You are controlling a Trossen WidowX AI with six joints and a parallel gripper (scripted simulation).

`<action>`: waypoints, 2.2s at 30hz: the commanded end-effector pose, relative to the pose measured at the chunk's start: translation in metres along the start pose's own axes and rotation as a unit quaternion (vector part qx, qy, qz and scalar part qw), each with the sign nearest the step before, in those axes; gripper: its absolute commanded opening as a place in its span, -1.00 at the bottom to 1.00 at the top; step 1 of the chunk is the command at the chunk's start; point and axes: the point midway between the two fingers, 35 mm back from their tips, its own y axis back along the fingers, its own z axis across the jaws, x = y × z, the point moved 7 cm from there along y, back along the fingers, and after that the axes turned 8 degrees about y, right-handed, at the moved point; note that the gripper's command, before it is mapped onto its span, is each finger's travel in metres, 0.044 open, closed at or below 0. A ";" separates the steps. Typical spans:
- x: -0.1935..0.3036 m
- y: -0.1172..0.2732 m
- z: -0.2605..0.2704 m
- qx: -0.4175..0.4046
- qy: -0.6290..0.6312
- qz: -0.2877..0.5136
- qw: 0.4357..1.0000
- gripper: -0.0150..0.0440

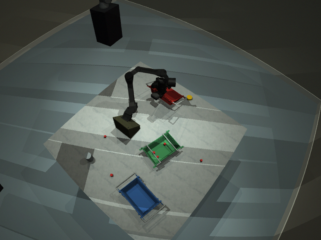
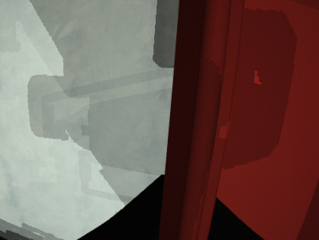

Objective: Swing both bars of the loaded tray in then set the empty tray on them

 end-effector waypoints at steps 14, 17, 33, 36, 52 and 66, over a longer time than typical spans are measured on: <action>0.023 0.000 0.005 -0.008 -0.059 0.006 0.998 -0.49; 0.033 -0.001 0.008 -0.013 -0.085 0.008 0.996 -0.49; 0.081 -0.002 0.036 -0.033 -0.220 0.014 0.975 -0.49; 0.090 -0.002 0.042 -0.035 -0.246 0.015 0.969 -0.49; 0.132 0.002 0.085 -0.044 -0.377 0.020 0.925 -0.49; 0.161 0.008 0.133 -0.044 -0.487 0.022 0.872 -0.49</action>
